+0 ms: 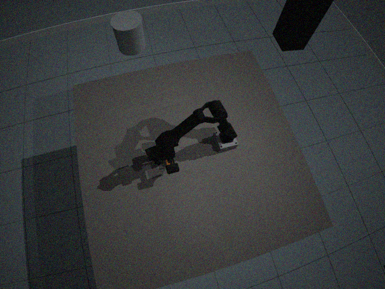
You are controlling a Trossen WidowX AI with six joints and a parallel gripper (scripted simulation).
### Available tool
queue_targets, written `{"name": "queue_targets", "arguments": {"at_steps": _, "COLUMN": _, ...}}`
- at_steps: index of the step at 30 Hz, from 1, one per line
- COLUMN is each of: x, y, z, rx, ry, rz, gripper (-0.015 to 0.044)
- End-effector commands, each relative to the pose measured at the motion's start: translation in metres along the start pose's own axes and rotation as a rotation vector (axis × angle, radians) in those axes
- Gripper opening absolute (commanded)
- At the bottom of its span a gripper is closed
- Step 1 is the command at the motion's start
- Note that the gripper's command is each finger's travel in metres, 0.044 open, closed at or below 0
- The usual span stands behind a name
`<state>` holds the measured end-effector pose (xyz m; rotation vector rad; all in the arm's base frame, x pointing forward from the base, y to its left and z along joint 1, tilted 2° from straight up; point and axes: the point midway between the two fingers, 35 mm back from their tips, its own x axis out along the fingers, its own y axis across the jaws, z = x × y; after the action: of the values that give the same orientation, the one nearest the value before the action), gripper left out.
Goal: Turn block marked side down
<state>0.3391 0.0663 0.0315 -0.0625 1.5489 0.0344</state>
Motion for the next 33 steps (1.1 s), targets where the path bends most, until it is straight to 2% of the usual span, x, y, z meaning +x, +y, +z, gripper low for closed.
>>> {"name": "queue_targets", "arguments": {"at_steps": 1, "x": 0.008, "y": -0.001, "z": -0.001, "rx": 0.004, "ry": 0.005, "rz": -0.005, "gripper": 0.044}}
{"name": "queue_targets", "arguments": {"at_steps": 17, "x": 0.032, "y": -0.001, "z": -0.002, "rx": 0.004, "ry": 0.005, "rz": -0.005, "gripper": 0.044}}
{"name": "queue_targets", "arguments": {"at_steps": 27, "x": 0.032, "y": -0.001, "z": -0.002, "rx": 0.004, "ry": 0.005, "rz": -0.005, "gripper": 0.0177}}
{"name": "queue_targets", "arguments": {"at_steps": 33, "x": 0.032, "y": -0.001, "z": -0.002, "rx": 0.004, "ry": 0.005, "rz": -0.005, "gripper": 0.0138}}
